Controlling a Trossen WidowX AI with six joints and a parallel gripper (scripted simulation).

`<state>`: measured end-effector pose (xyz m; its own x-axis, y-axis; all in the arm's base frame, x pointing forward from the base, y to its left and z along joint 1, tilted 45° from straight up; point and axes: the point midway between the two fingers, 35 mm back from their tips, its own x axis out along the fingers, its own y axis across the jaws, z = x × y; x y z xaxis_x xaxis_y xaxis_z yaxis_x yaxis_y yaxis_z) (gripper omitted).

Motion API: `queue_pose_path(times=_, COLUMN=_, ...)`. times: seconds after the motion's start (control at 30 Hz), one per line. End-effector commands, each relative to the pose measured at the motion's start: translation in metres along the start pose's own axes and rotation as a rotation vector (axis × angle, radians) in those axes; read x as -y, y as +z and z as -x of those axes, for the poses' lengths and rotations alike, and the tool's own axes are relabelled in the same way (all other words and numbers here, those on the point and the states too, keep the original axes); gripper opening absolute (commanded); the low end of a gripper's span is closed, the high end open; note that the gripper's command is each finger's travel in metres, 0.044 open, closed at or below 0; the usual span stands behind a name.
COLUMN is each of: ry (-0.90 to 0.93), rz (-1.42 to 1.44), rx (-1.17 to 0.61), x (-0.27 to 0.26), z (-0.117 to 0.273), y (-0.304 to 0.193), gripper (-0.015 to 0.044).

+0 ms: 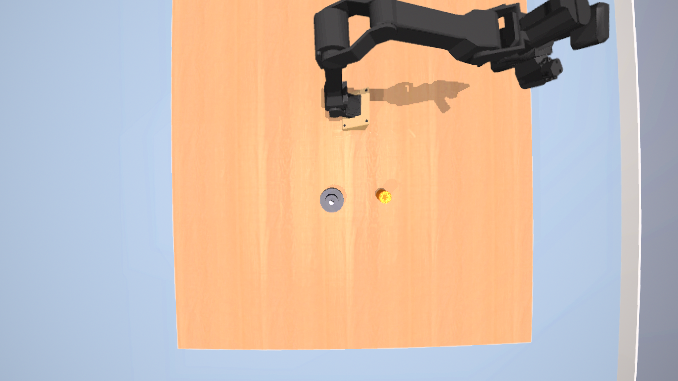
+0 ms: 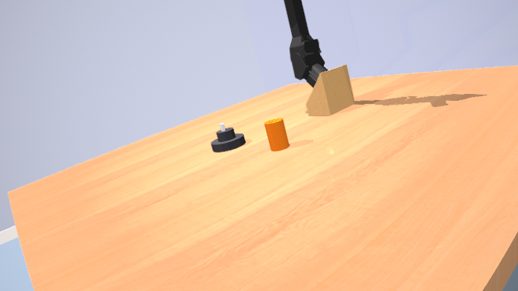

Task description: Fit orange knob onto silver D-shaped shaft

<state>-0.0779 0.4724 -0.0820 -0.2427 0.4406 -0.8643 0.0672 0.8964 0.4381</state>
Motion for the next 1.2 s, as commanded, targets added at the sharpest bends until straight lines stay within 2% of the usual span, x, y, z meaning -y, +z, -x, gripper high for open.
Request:
queue_pose_path(times=0.0, ry=-0.082, rz=-0.084, rx=0.169, x=0.007, z=0.020, y=0.073, gripper=0.0440)
queue_pose_path(times=0.3, ry=-0.357, rz=-0.272, rx=0.466, x=0.065, z=0.090, y=0.205, gripper=0.0440)
queue_pose_path(times=0.53, ry=-0.643, rz=-0.399, rx=0.607, x=0.130, z=0.169, y=0.275, gripper=0.0440)
queue_pose_path(times=0.87, ry=-1.093, rz=-0.525, rx=0.630, x=0.223, z=0.295, y=0.316, gripper=0.0440)
queue_pose_path(times=1.17, ry=-1.121, rz=-0.530, rx=0.625, x=0.235, z=0.299, y=0.320, gripper=0.0440)
